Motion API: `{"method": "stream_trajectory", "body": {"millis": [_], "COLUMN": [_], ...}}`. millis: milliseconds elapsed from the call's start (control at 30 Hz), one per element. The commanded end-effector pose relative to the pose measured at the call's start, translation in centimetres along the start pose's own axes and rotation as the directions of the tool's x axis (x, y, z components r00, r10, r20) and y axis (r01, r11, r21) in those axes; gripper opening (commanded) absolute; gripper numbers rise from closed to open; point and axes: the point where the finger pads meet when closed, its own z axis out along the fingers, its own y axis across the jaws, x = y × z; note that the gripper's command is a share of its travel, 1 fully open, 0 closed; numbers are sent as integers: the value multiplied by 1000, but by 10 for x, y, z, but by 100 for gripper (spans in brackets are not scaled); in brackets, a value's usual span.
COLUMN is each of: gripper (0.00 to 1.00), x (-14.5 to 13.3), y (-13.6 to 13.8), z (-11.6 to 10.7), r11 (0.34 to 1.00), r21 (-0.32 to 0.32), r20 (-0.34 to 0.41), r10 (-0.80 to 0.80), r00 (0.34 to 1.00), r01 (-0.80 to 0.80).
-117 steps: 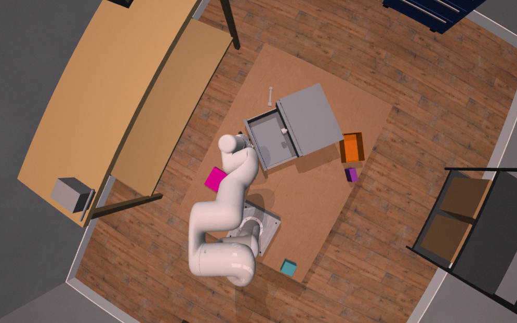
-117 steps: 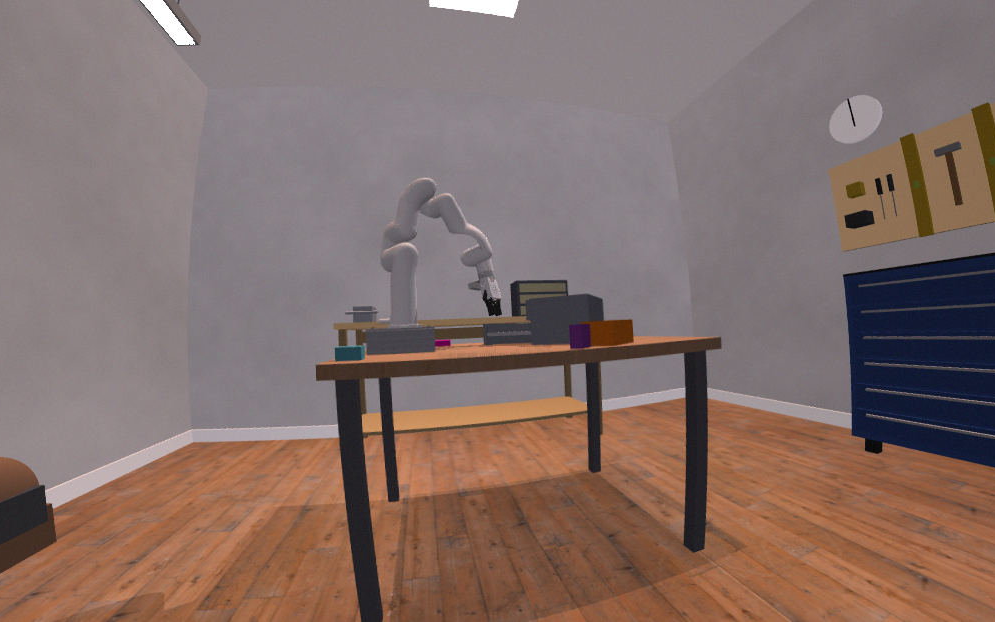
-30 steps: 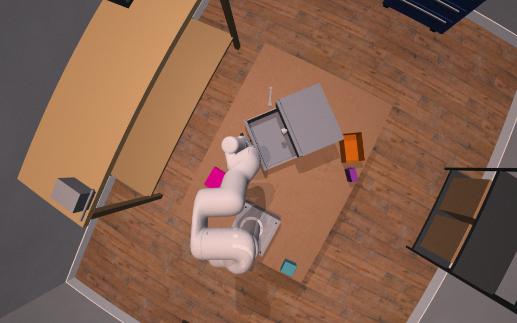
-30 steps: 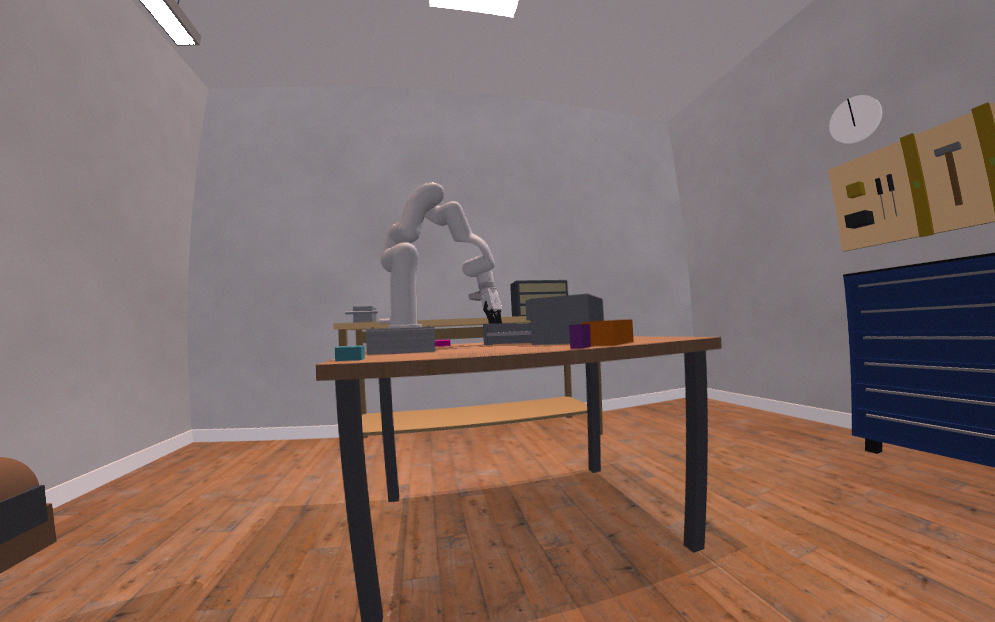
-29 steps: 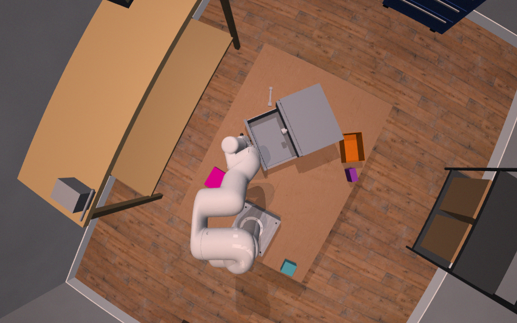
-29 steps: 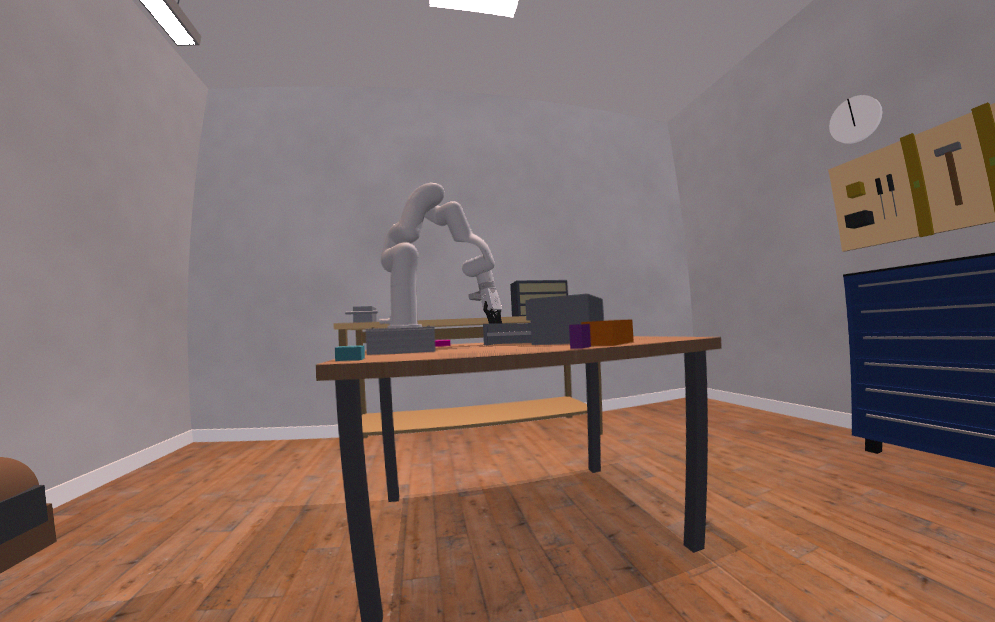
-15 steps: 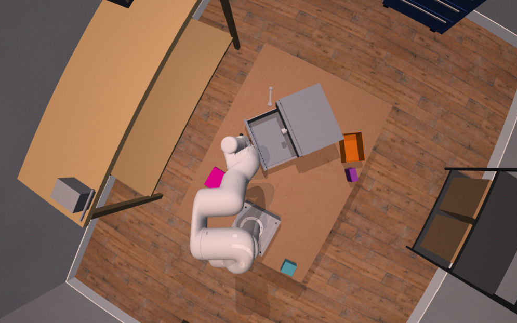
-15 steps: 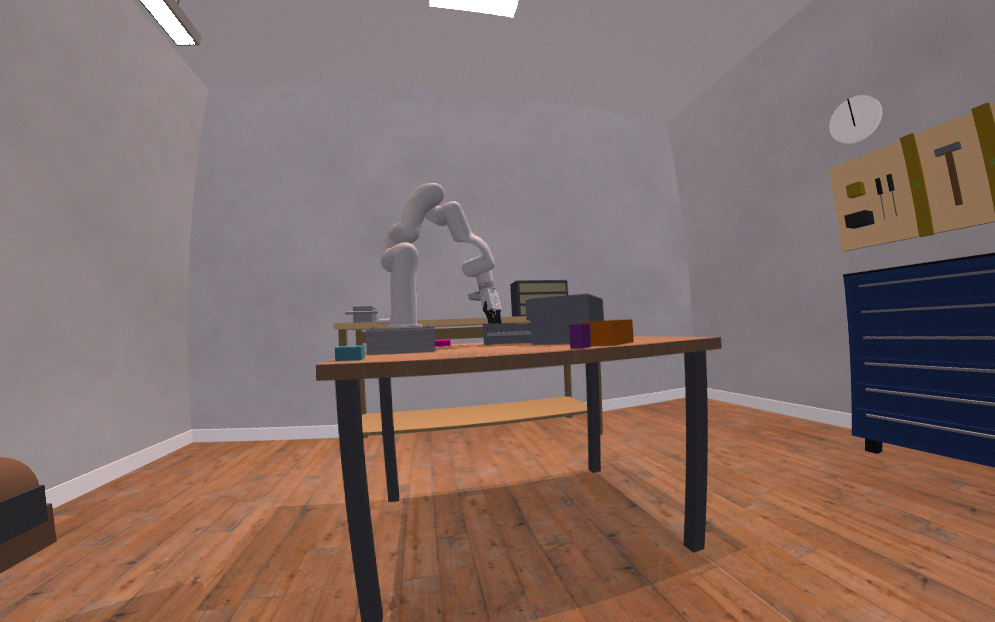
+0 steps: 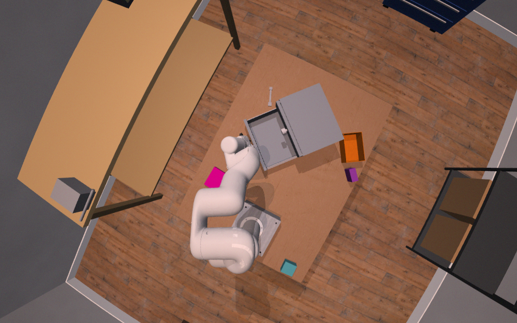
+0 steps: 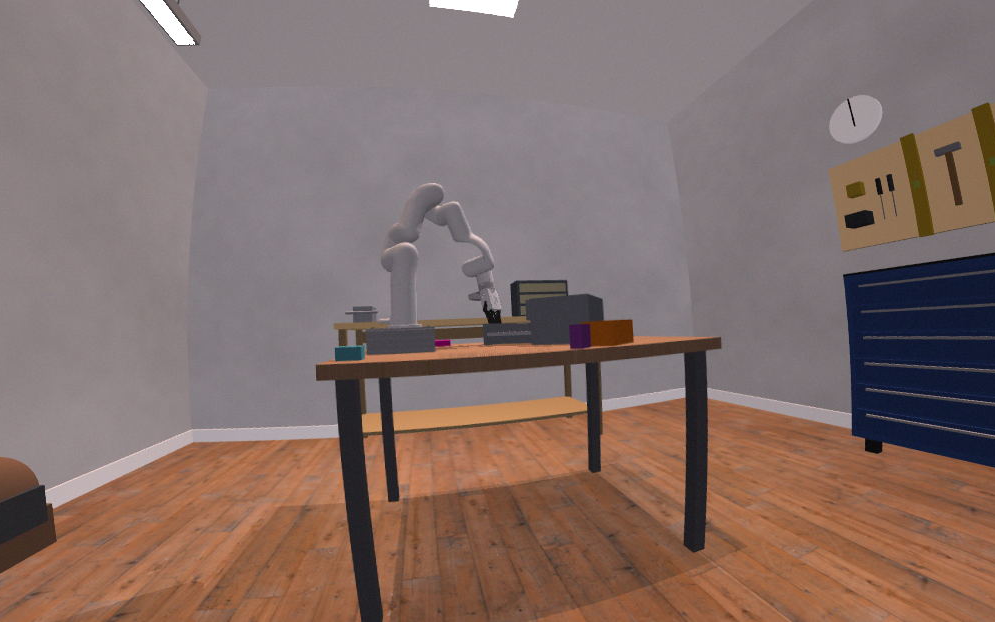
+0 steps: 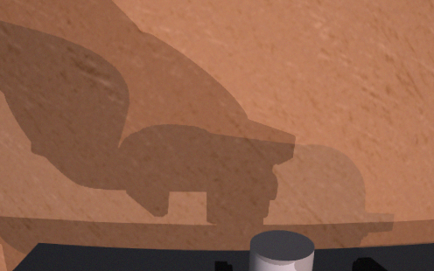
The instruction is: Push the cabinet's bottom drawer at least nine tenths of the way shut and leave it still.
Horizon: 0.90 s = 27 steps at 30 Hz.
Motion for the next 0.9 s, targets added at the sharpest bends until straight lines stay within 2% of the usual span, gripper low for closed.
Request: {"method": "stream_trajectory", "body": {"millis": [0, 867], "gripper": [60, 60], "x": [0, 6], "y": [1, 1], "z": [0, 29], "r11": [1000, 1000], "r21": [-4, -4], "r20": [1, 1], "r10": [1, 1], "r00": [1000, 1000], "r01": [-1, -1]}}
